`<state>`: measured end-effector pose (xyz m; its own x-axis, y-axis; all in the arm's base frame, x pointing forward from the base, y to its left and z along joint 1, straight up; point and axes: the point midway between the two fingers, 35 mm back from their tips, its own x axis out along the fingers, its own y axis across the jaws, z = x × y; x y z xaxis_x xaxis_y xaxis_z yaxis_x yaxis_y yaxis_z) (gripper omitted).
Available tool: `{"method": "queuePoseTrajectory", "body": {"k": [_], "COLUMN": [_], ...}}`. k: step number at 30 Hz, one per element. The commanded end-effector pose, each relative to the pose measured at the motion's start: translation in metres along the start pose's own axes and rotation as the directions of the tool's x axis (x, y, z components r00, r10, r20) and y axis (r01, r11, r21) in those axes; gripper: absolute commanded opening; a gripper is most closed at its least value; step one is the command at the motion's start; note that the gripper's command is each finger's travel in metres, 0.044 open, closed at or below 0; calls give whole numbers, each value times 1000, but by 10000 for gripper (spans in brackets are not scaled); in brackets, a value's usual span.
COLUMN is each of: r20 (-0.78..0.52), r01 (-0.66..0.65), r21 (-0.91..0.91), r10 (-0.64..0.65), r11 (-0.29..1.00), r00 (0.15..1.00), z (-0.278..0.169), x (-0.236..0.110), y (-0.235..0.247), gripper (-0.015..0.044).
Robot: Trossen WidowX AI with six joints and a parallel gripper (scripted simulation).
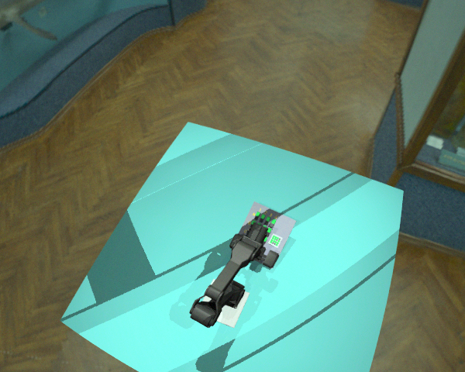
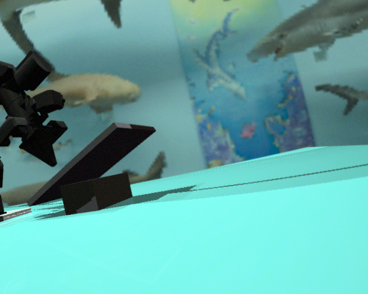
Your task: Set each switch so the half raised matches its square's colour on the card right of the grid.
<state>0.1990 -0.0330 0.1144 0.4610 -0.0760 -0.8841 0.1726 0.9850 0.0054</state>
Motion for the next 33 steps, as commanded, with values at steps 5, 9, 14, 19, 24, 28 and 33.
{"method": "queuePoseTrajectory", "body": {"k": [5, 9, 14, 19, 24, 28, 33], "r20": [-6, -6, -6, -5, -5, -5, -5], "r01": [-3, -3, -3, -3, -3, -3, -3], "r21": [-5, -5, -5, -5, -5, -5, -5], "r10": [3, 3, 3, 3, 3, 3, 3], "r11": [1000, 1000, 1000, 1000, 1000, 1000, 1000], "r00": [1000, 1000, 1000, 1000, 1000, 1000, 1000], "z": [-3, -3, -3, -3, -3, -3, -3], "x": [9, 13, 17, 25, 28, 28, 28], "y": [0, 0, 0, 0, 0, 0, 0], "gripper": [0, 0, 0, 0, 0, 0, 0]}}
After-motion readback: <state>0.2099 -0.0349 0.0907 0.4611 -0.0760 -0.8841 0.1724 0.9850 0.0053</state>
